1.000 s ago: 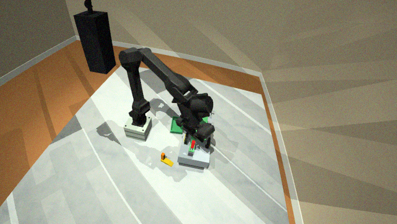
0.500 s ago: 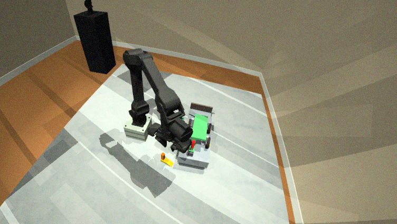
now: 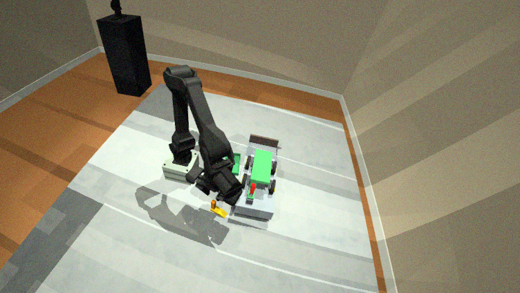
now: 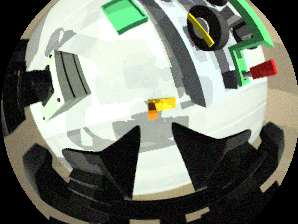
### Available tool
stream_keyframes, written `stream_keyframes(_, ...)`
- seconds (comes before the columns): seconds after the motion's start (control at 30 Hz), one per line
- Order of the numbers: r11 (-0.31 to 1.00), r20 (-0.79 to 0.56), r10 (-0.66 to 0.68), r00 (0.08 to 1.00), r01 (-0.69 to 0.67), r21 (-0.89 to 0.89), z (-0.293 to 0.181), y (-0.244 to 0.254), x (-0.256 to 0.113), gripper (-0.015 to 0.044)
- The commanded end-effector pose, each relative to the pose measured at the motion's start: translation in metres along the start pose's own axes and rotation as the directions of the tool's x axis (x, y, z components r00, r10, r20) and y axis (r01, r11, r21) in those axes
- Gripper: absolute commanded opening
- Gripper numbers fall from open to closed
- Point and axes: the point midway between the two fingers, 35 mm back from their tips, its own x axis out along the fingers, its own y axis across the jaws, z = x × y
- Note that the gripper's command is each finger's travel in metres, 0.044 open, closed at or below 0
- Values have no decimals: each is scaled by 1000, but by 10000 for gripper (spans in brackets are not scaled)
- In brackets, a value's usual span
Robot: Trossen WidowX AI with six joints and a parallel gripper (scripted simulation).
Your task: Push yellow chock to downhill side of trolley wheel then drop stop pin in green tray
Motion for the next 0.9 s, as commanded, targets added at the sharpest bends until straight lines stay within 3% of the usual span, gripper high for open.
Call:
stream_keyframes(0.0, 1000, 6, -1, 1000, 1, -1, 1, 1, 13, 190)
stream_keyframes(0.87, 1000, 7, -1, 1000, 1, -1, 2, 1, 50, 190)
